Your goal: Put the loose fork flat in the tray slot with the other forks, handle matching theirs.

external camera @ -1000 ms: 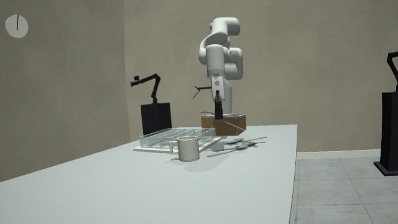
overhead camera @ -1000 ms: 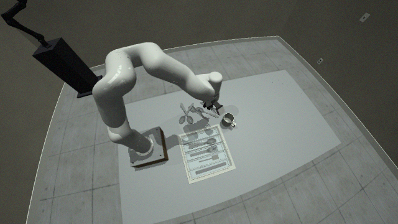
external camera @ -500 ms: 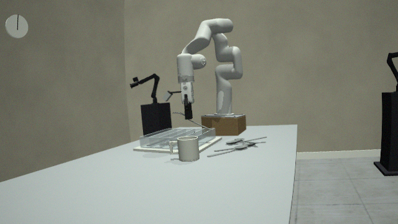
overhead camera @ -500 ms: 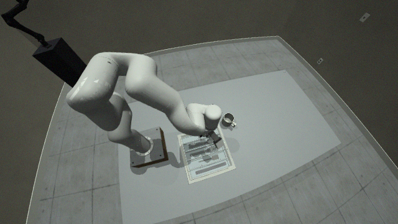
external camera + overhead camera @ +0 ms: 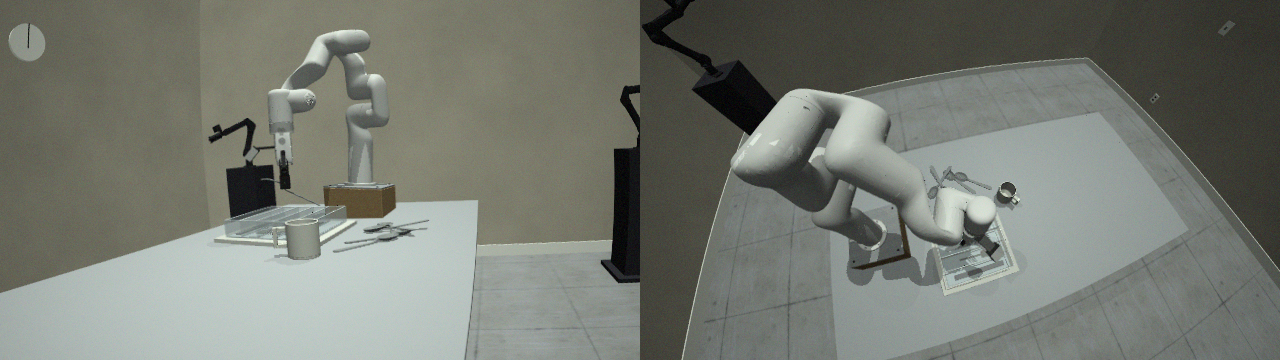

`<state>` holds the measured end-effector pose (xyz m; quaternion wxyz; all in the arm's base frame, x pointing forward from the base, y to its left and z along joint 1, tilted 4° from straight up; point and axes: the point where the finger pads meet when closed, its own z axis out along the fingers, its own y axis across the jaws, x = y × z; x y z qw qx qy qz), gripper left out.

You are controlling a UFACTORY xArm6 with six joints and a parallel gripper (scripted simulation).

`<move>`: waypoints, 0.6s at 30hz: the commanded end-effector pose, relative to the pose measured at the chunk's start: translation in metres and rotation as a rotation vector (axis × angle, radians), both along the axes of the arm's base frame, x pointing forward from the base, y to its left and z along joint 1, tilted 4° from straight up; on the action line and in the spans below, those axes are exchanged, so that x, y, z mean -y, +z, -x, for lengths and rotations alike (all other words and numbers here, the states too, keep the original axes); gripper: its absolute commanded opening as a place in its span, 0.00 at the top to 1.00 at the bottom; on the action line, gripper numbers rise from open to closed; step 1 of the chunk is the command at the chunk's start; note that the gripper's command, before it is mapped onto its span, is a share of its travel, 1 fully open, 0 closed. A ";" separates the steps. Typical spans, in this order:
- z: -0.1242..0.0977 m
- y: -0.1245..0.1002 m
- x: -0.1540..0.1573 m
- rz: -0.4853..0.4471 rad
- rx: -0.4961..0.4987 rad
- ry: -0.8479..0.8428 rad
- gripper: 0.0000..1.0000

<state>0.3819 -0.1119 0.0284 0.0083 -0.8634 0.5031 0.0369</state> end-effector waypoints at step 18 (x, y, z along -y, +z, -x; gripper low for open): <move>-0.003 0.001 0.001 -0.062 0.066 1.040 0.97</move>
